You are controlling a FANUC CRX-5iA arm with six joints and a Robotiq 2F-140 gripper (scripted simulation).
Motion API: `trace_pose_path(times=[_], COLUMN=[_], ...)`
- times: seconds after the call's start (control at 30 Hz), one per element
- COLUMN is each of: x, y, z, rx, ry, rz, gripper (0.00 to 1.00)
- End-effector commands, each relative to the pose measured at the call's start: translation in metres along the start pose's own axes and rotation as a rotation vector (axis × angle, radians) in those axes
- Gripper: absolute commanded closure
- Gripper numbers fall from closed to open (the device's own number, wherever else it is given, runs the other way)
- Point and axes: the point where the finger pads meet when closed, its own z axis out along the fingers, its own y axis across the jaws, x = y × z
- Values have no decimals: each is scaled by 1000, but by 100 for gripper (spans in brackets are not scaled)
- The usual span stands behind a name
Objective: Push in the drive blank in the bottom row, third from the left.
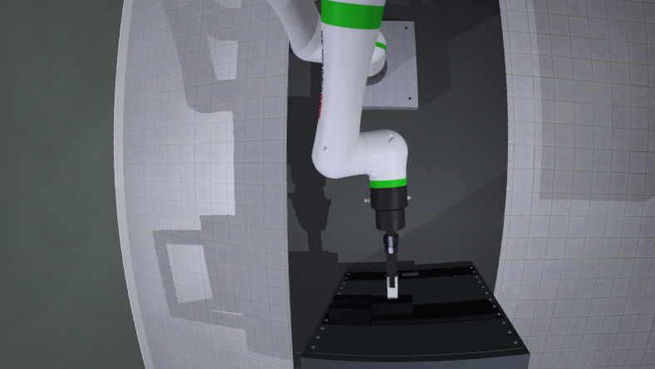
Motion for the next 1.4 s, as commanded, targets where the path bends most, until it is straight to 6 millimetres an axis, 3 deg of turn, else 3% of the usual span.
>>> trace_pose_path(times=[0.0,1.37], x=[0,0], y=[1,1], z=[4,22], rx=[-2,-2], ry=[0,0], rz=[0,0], gripper=[90,90])
